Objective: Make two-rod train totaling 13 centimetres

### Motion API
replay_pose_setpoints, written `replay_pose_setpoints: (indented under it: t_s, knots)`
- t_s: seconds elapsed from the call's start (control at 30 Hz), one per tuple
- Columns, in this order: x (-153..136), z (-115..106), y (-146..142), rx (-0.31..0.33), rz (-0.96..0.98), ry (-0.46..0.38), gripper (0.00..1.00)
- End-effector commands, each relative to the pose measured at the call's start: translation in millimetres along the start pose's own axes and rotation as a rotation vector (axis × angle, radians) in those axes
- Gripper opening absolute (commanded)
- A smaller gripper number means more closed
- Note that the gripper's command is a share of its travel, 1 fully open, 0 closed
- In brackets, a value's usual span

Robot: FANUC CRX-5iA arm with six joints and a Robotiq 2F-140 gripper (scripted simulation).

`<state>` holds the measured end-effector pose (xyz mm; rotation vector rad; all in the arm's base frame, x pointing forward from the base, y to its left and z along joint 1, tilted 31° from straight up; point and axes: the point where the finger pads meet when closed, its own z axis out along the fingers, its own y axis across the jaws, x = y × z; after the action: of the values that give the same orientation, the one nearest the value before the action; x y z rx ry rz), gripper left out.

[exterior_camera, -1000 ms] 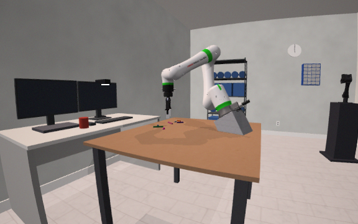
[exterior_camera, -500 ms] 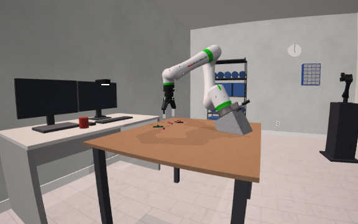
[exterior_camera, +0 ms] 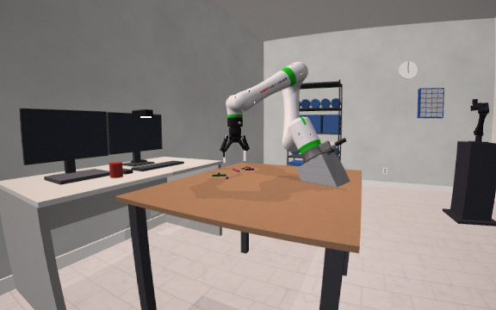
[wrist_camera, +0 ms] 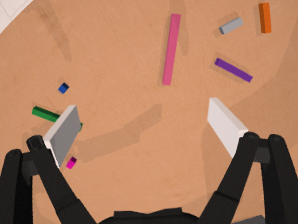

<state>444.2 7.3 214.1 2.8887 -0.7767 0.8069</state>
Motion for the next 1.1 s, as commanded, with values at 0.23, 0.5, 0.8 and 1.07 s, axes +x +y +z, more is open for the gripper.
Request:
replay_pose_setpoints:
  t_s: [0.23, 0.5, 0.8, 1.07]
  knots:
    - [4, -1, 9, -0.003, 0.390, 0.015, 1.00]
    - [6, -1, 14, -0.001, 0.626, 0.016, 1.00]
    - [9, -2, 21, 0.003, 0.914, 0.018, 1.00]
    - [11, -2, 24, 0.004, 1.052, 0.018, 1.00]
